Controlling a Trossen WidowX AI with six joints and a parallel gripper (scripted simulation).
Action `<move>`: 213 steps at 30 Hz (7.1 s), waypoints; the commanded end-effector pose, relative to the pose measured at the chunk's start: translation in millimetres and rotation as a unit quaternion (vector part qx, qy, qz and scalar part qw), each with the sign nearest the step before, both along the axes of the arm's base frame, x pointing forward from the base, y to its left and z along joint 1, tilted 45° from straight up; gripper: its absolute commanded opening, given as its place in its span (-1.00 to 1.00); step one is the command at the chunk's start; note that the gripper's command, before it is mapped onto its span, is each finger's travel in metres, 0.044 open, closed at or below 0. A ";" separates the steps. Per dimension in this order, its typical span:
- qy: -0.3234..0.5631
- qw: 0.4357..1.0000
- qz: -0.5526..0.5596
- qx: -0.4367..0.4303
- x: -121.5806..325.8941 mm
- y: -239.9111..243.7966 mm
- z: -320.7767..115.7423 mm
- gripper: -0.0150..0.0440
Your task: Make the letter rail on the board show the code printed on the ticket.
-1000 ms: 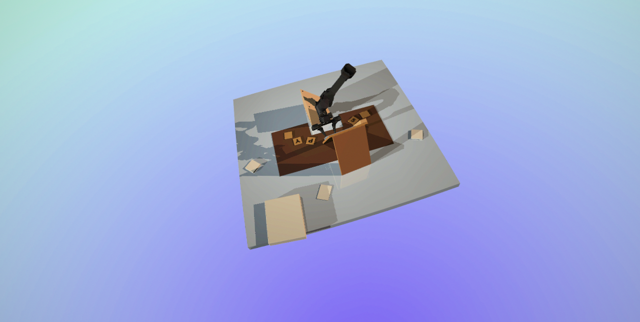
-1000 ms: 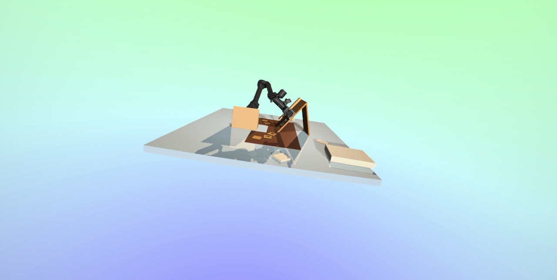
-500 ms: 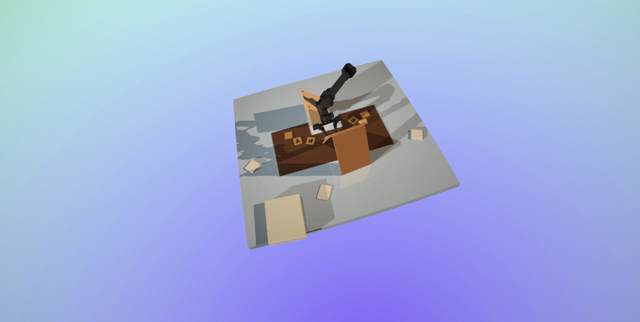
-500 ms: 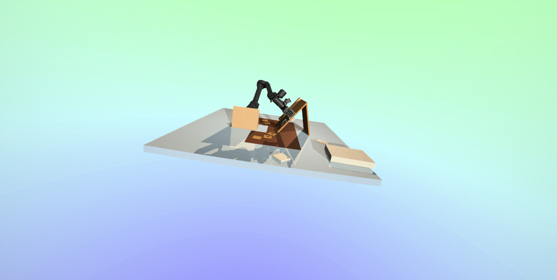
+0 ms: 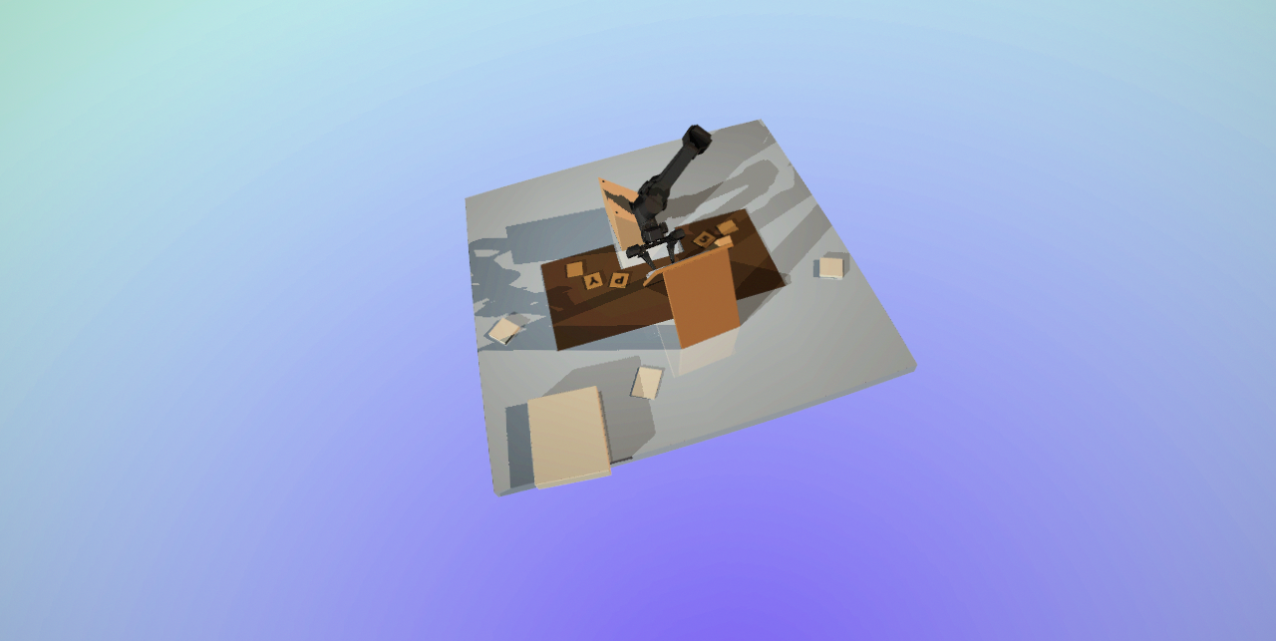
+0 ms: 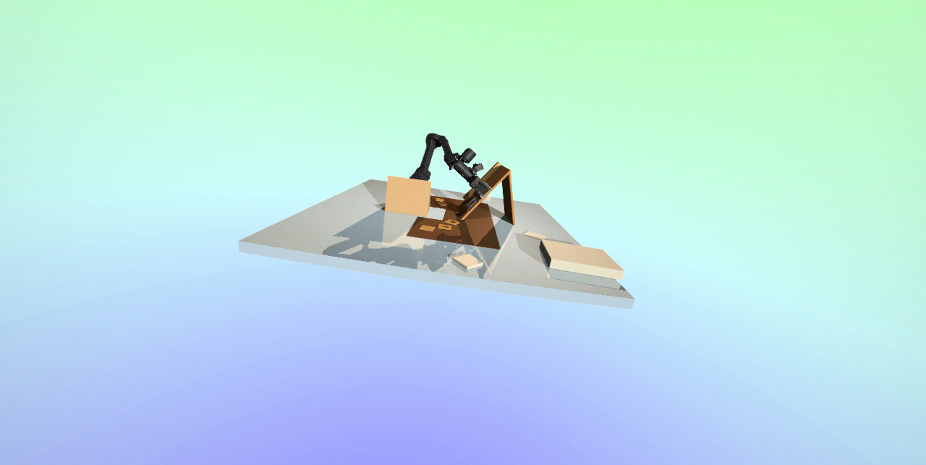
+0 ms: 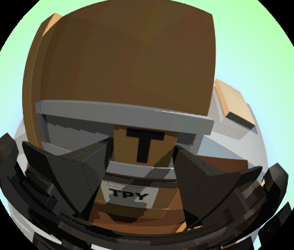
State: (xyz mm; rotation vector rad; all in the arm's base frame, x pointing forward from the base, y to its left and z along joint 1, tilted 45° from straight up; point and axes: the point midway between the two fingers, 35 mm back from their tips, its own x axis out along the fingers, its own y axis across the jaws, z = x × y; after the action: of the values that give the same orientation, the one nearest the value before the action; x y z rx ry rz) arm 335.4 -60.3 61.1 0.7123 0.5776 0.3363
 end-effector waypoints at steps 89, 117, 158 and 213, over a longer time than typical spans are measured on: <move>0.001 1.000 -0.003 0.001 -4.2 34.8 35.0 -0.49; 0.001 1.000 -0.003 0.001 -5.6 46.2 46.1 -0.49; 0.001 1.000 -0.003 0.002 -7.6 63.8 63.9 -0.49; 0.003 1.000 -0.003 0.002 -39.3 44.3 75.8 0.51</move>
State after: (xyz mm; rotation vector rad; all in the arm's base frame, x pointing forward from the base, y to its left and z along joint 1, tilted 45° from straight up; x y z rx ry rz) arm 297.7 -15.1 134.9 0.7217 0.5842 0.3262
